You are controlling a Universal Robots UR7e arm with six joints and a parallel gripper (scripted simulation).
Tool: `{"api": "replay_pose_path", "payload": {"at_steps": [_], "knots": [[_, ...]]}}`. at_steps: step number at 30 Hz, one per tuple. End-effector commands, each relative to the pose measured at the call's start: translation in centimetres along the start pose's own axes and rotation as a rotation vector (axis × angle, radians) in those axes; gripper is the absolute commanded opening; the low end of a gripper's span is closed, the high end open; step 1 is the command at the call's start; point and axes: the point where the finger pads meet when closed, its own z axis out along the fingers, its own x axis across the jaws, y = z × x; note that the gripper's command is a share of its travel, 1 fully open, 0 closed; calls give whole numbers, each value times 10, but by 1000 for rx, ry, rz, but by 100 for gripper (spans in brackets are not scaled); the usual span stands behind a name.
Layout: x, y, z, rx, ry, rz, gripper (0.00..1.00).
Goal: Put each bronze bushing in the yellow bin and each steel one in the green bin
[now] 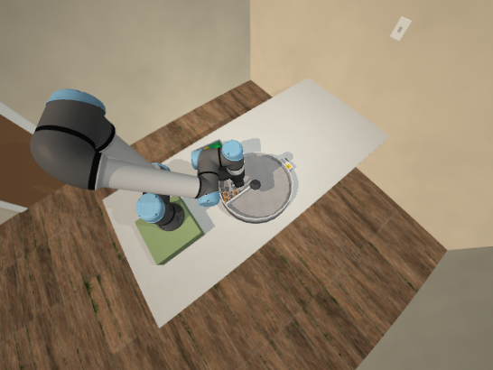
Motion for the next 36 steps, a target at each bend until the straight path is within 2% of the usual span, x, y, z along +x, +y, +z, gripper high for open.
{"api": "replay_pose_path", "payload": {"at_steps": [1,14,17,22,36], "knots": [[0,0,5,-1,0,0,40],[-1,0,29,-1,-1,0,40],[-1,0,29,-1,-1,0,40],[-1,0,44,-1,-1,0,40],[-1,0,46,-1,-1,0,40]]}}
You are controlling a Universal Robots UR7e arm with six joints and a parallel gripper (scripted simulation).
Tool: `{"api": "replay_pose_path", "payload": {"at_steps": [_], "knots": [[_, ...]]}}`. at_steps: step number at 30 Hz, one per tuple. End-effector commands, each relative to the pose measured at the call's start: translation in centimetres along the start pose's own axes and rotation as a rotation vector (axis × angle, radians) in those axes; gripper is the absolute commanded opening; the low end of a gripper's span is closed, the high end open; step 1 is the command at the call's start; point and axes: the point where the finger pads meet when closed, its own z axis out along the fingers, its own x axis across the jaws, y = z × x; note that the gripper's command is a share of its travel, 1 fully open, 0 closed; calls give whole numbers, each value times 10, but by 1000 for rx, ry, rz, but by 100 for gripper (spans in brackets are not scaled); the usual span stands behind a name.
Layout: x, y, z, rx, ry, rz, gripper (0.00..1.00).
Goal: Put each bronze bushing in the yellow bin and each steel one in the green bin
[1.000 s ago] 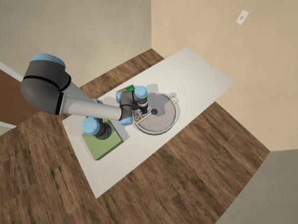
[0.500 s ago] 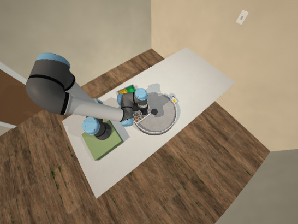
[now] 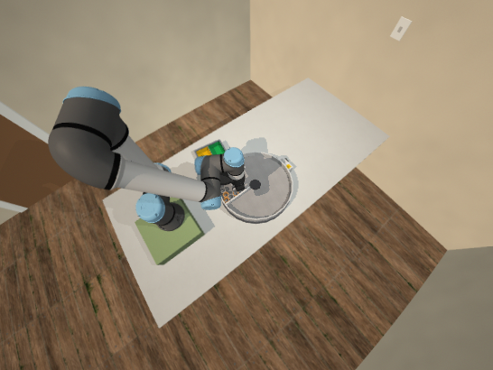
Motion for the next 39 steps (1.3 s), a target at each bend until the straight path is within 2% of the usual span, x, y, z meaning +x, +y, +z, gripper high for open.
{"api": "replay_pose_path", "payload": {"at_steps": [1,31,39], "knots": [[0,0,3,-1,0,0,40],[0,0,27,-1,0,0,40],[0,0,27,-1,0,0,40]]}}
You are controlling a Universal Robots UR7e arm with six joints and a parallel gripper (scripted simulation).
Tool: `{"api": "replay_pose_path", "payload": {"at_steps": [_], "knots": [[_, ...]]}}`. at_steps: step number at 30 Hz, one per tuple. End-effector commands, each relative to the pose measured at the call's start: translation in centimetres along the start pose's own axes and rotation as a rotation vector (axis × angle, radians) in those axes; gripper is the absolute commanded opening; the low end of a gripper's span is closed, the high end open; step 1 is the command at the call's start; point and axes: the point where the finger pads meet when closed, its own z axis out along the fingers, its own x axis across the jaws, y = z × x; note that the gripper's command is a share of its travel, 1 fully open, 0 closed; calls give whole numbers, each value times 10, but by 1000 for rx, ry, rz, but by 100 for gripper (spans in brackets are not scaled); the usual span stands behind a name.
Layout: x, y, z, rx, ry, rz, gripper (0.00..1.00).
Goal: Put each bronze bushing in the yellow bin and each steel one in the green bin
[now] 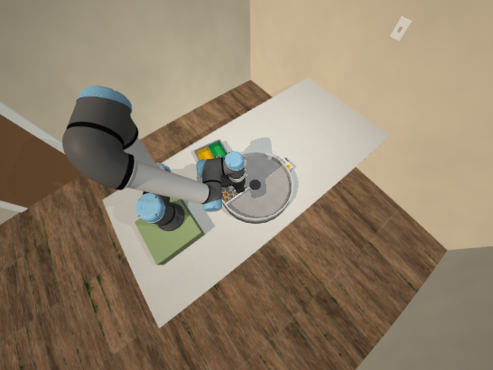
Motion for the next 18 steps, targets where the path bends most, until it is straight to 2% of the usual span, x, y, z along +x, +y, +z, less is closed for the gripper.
{"api": "replay_pose_path", "payload": {"at_steps": [1,2,18], "knots": [[0,0,0,-1,0,0,40],[0,0,0,-1,0,0,0],[0,0,0,-1,0,0,0]]}}
